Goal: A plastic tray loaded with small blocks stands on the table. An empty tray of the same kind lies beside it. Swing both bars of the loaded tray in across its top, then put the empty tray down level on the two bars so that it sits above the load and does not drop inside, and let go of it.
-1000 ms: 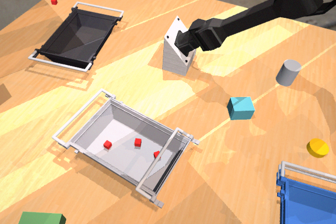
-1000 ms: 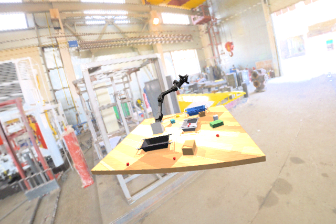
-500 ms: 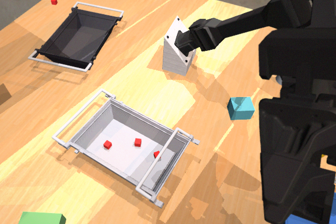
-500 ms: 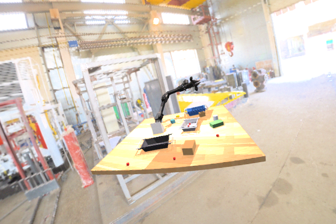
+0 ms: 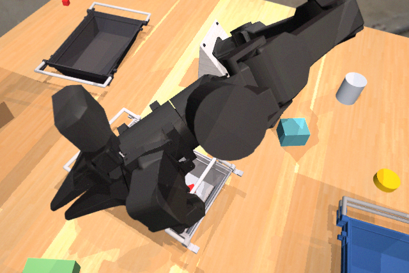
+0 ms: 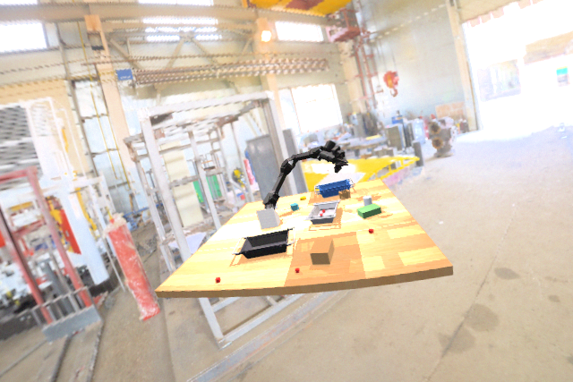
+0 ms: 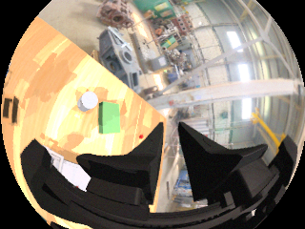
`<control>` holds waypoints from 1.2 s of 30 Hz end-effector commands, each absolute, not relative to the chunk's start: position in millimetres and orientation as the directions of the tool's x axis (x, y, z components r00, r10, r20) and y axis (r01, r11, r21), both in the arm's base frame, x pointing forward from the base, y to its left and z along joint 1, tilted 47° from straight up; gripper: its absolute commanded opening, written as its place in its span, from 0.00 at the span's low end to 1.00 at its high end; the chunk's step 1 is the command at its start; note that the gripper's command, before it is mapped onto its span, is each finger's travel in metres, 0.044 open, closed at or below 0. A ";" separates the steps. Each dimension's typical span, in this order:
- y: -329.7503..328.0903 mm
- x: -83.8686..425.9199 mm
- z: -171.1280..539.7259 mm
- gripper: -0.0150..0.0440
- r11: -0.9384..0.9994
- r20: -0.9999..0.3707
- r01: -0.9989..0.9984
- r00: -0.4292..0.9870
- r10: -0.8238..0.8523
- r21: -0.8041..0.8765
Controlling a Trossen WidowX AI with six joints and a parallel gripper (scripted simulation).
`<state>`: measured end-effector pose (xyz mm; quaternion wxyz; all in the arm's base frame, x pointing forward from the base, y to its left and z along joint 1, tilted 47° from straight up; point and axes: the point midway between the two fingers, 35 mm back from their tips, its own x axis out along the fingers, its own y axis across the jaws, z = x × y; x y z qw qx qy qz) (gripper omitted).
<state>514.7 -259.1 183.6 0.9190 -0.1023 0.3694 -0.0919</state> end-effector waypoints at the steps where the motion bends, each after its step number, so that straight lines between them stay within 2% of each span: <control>1: -265.3 490.0 112.6 0.39 0.992 -0.800 0.031 0.588 -0.119 -0.125; 6: -262.7 450.8 40.9 0.39 0.997 -0.899 0.010 0.433 0.065 0.077; 10: -253.4 413.8 -7.5 0.39 0.964 -0.919 0.036 0.313 0.239 0.263; 14: -236.1 369.5 -50.2 0.39 0.871 -0.869 0.113 0.204 0.451 0.478; 19: -211.2 321.9 -81.5 0.39 0.678 -0.719 0.250 0.142 0.681 0.691; 36: -190.1 321.3 -102.6 0.39 0.646 -0.693 0.269 0.140 0.707 0.714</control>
